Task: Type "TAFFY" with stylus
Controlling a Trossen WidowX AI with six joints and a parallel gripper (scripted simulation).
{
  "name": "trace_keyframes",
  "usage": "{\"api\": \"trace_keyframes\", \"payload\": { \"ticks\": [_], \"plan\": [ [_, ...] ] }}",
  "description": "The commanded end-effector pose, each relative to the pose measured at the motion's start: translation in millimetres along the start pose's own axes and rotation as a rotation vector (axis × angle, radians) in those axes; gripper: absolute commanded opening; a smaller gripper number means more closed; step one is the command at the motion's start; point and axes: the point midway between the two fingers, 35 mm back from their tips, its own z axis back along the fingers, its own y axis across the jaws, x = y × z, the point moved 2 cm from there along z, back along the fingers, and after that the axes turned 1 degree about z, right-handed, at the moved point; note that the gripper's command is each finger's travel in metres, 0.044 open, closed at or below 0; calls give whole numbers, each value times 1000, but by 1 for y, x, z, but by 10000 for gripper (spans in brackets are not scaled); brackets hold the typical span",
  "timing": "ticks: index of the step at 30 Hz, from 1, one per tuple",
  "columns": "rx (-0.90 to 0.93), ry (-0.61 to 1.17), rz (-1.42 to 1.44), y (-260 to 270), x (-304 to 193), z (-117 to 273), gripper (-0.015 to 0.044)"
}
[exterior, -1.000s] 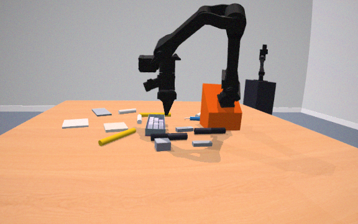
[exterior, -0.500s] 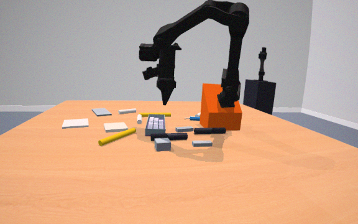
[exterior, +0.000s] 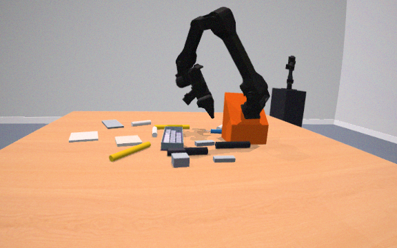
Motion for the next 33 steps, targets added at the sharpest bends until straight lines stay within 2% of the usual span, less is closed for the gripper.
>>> {"api": "trace_keyframes", "payload": {
  "ticks": [1, 33],
  "plan": [
    [27, 66, 24, -10, -7, -9, 150],
    [29, 68, 25, -10, 3, -27, 150]
  ]
}}
